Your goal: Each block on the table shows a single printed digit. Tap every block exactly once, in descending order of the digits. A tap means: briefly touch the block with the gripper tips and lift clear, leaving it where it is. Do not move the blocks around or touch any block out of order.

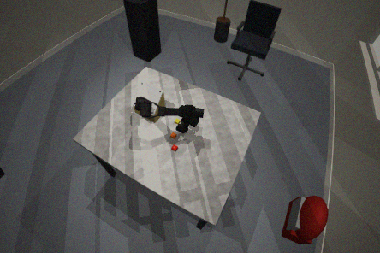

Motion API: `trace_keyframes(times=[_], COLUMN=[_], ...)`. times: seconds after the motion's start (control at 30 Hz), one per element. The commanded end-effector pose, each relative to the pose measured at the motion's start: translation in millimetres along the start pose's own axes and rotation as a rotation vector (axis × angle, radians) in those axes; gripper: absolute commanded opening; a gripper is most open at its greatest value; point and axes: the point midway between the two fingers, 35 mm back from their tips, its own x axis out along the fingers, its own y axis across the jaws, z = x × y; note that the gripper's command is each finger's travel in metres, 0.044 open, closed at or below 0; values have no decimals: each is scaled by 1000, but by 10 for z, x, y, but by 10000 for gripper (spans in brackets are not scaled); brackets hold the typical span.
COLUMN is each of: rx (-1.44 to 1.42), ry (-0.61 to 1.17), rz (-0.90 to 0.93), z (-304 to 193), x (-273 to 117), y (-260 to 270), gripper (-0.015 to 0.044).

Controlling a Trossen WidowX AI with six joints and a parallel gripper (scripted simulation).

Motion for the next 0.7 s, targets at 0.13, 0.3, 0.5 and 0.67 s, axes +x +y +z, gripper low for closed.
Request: trace_keyframes(times=[0.13, 0.3, 0.5, 0.67], rx=[9, 9, 8, 7], ry=[-18, -17, -17, -15], rz=[11, 12, 12, 10], z=[48, 22, -43, -347], x=[-290, -973, -981, -966], y=[14, 6, -177, -755], gripper=[20, 20, 20, 20])
